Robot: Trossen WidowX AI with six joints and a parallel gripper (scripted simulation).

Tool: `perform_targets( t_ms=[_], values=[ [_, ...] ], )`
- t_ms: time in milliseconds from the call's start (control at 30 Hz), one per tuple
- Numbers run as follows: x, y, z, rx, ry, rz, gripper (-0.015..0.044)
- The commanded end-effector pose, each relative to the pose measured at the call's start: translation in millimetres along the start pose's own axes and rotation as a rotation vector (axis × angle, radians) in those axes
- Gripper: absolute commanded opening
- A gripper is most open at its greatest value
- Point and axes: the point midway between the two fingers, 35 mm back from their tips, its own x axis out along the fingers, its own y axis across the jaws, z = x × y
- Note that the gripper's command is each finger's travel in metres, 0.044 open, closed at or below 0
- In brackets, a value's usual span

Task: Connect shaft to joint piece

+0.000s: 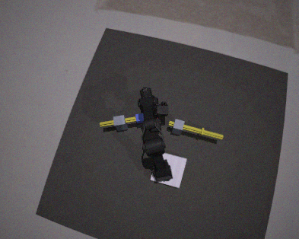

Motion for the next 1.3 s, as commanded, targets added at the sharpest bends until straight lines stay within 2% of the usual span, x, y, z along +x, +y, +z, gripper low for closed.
perform_targets(
  t_ms=[0, 1267],
  values=[
    [-0.3, -0.4, 0.2, 0.009, -0.008, -0.002, 0.0000],
    [-0.5, -1.6, 0.5, 0.042, -0.010, -0.008, 0.0000]
  ],
)
